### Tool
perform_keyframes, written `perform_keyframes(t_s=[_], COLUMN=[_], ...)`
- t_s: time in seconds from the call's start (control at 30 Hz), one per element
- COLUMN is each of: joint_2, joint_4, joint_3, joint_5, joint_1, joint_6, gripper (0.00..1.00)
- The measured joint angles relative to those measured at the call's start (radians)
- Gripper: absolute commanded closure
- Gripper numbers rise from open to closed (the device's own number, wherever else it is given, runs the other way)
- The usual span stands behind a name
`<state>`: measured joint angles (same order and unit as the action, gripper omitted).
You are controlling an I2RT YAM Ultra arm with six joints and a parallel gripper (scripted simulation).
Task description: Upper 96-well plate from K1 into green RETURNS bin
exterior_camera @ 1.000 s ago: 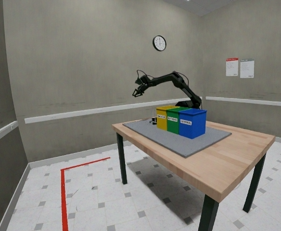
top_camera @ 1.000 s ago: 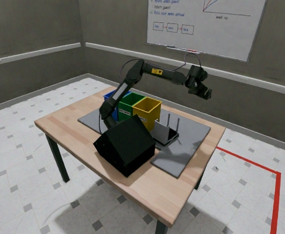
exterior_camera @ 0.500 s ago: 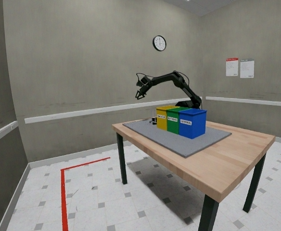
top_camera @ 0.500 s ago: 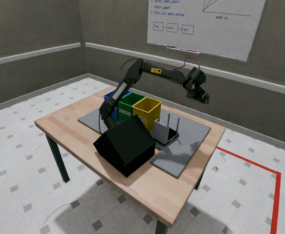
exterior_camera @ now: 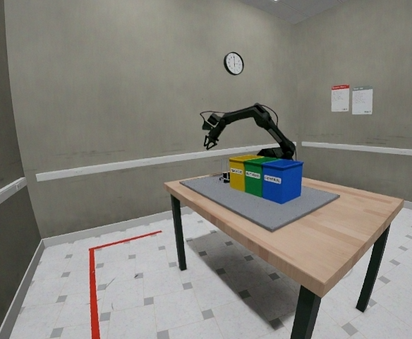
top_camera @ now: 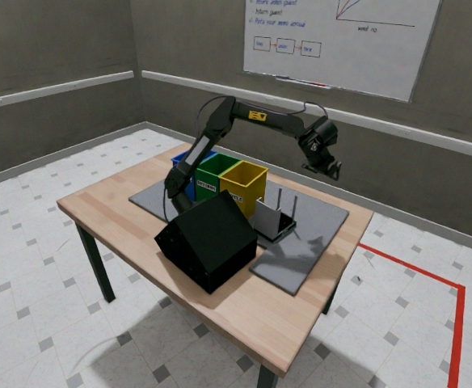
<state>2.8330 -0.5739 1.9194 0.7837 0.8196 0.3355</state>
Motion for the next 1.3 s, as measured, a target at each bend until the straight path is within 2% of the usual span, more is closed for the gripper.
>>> perform_keyframes(t_s=[1.3], joint_2=[-0.049], joint_4=[-0.643], joint_3=[-0.023], joint_5=[-0.200], joint_1=[0.017], joint_6=[0.501], gripper=[0.00])
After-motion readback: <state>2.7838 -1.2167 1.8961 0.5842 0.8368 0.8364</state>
